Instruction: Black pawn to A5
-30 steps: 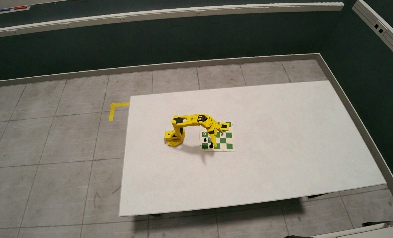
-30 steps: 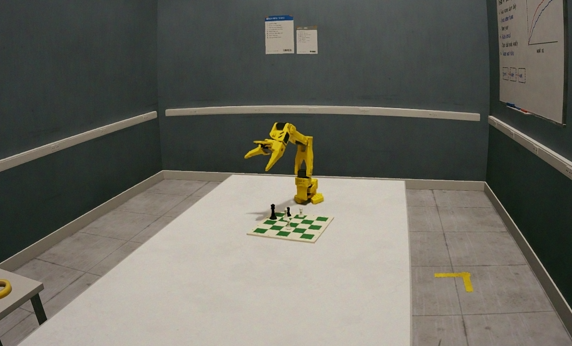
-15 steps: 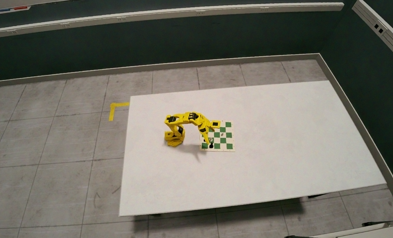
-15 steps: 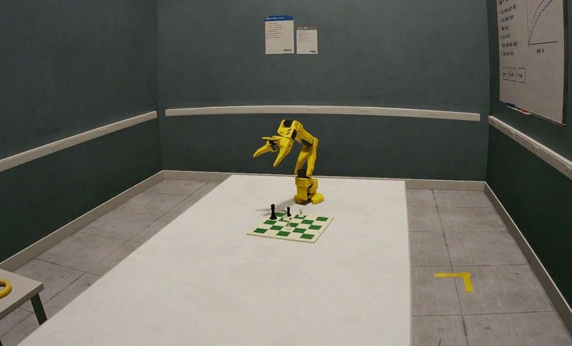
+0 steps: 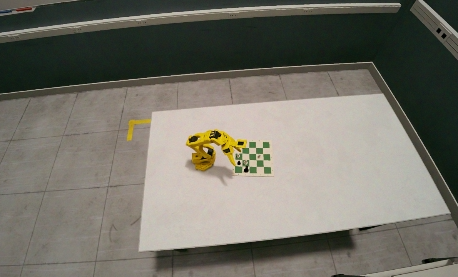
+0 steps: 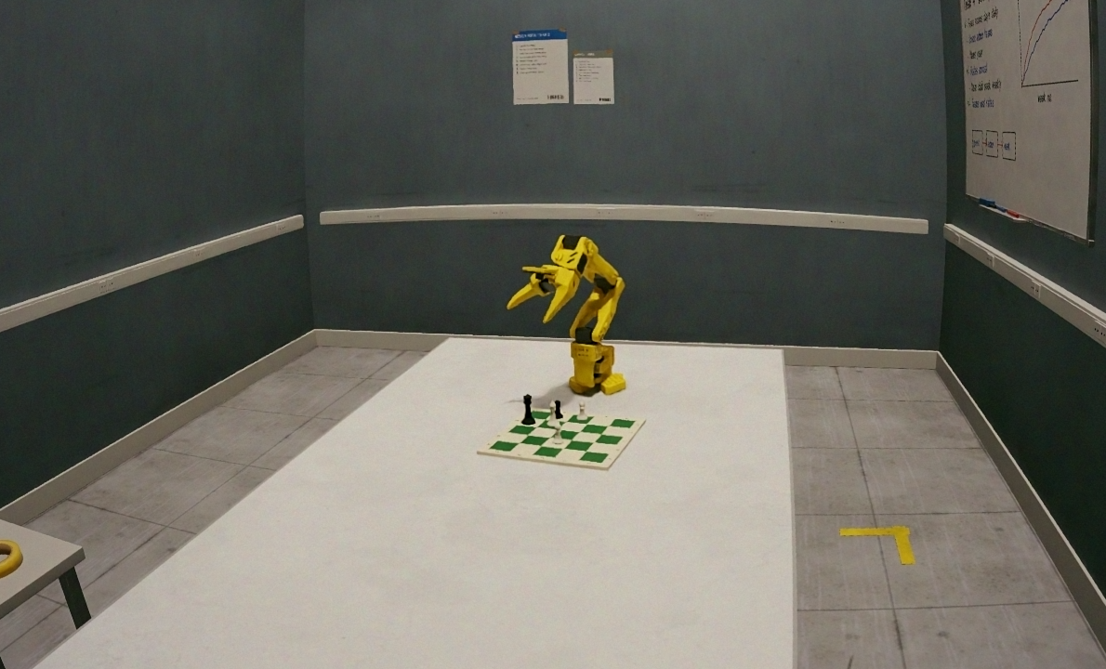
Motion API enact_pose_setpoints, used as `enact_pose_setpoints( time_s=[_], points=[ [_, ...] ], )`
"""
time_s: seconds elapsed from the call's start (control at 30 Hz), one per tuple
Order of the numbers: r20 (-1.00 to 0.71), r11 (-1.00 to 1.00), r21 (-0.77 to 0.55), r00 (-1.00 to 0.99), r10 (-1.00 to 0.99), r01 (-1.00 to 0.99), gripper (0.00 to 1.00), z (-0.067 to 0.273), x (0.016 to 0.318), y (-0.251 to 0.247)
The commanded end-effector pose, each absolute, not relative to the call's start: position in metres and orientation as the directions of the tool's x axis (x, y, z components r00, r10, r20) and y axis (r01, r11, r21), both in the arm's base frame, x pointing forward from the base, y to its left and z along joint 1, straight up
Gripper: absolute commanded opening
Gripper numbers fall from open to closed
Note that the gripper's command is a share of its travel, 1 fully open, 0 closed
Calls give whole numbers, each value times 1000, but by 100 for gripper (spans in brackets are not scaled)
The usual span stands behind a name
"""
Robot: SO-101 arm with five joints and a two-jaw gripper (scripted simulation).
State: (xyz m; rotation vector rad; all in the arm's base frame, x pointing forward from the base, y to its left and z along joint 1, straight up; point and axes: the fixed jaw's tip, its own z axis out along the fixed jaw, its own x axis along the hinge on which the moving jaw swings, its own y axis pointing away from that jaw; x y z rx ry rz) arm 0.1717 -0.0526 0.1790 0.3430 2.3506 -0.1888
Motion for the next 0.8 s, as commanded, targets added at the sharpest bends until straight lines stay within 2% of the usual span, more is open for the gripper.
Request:
enact_pose_setpoints(
  time_s=[0.0,0.4,0.77],
  points=[
    [-704,949,-29,-680,204,314,48,173,159,-49],
    [-711,949,-29,-673,201,314,42,152,137,-41],
    [-714,949,-29,-670,200,314,40,142,130,-39]
  ],
)
